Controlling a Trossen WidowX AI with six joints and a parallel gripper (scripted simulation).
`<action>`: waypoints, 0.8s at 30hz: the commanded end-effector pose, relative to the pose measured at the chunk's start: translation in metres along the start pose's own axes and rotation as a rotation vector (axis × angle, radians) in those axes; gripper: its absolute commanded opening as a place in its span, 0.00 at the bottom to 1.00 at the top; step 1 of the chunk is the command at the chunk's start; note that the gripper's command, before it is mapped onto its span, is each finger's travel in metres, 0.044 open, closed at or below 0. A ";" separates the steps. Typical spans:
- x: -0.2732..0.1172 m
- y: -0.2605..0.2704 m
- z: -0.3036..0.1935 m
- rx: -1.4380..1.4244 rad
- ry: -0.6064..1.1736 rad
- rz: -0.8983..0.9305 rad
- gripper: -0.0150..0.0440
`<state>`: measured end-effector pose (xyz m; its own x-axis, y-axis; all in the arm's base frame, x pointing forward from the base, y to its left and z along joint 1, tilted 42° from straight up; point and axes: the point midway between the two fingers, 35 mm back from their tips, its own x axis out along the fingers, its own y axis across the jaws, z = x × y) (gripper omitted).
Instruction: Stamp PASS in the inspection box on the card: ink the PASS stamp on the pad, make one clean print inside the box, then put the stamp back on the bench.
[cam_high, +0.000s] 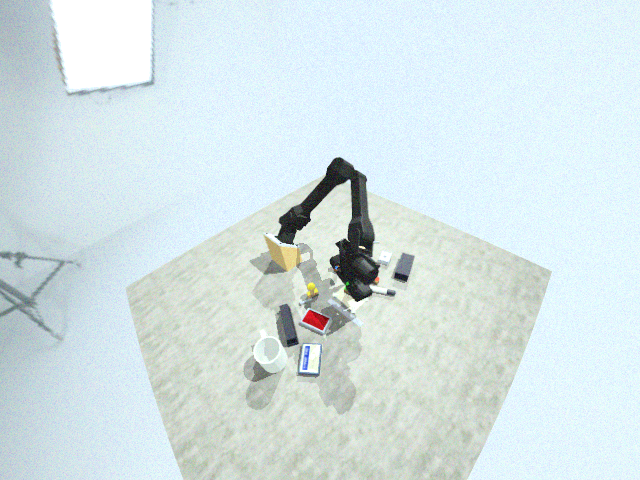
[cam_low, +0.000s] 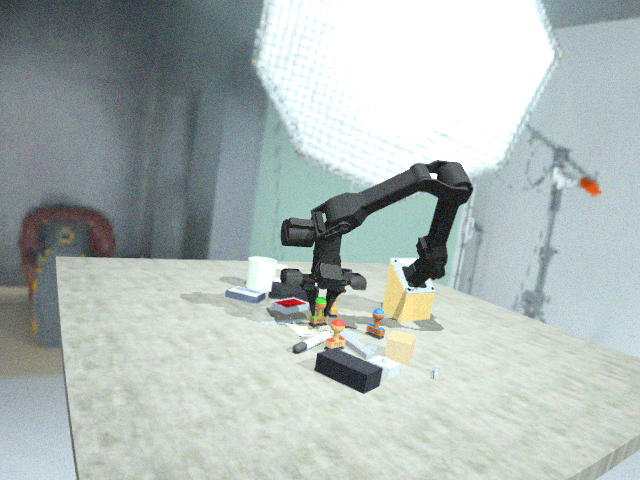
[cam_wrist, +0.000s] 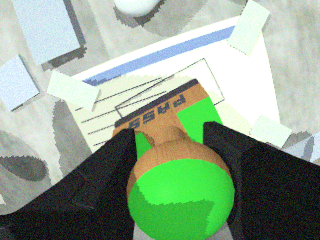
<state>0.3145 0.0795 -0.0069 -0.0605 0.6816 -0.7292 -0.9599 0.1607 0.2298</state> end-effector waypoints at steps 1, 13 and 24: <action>-0.010 -0.004 0.002 -0.010 0.000 -0.016 0.25; -0.029 -0.004 0.002 -0.010 0.002 -0.016 0.25; -0.047 -0.003 0.002 -0.010 0.002 -0.016 0.25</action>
<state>0.3177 0.0535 0.0208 -0.0604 0.6818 -0.7290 -0.9593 0.1621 0.2311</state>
